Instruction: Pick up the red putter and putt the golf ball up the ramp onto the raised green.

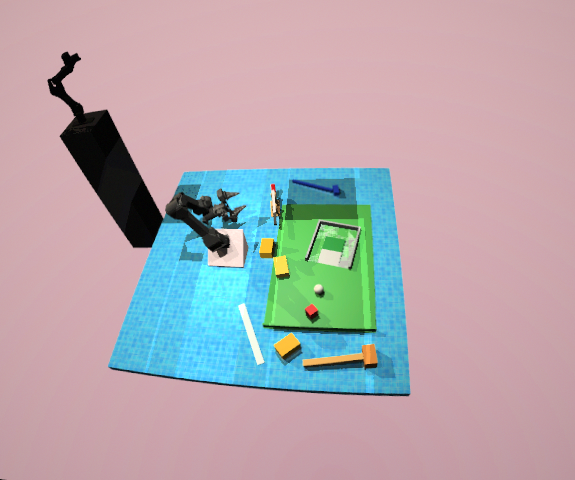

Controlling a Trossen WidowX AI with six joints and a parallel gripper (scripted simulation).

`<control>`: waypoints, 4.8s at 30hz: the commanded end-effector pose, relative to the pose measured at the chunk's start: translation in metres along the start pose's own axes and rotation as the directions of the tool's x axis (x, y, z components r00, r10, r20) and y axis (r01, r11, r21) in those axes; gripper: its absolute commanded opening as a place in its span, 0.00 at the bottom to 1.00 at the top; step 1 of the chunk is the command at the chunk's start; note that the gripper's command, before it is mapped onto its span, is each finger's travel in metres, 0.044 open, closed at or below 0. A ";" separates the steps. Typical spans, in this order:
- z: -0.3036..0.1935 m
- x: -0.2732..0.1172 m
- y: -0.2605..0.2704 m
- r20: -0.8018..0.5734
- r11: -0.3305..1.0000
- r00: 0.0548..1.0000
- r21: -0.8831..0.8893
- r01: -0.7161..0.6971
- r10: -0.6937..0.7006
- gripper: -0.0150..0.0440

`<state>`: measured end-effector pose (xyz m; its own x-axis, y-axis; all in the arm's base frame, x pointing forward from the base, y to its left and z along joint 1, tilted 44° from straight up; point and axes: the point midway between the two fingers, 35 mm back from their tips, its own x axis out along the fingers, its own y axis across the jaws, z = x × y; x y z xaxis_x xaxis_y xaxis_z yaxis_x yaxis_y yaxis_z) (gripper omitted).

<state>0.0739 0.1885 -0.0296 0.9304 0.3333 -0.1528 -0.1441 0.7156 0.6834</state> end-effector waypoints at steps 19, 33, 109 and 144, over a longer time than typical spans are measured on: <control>-0.004 0.070 -0.062 0.103 0.064 0.623 -0.969 0.240 -0.775 1.00; 0.009 0.109 -0.087 -0.061 -0.047 0.223 -0.891 -0.451 -0.973 1.00; 0.035 0.140 -0.177 -0.362 0.172 -0.084 -0.220 -0.960 -0.928 0.91; 0.045 0.155 -0.079 -0.367 0.175 -0.086 -0.217 -0.960 -0.926 0.25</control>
<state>0.2424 0.1400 -0.0926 -0.0800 -0.4852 -0.8708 -0.9899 -0.0640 0.1266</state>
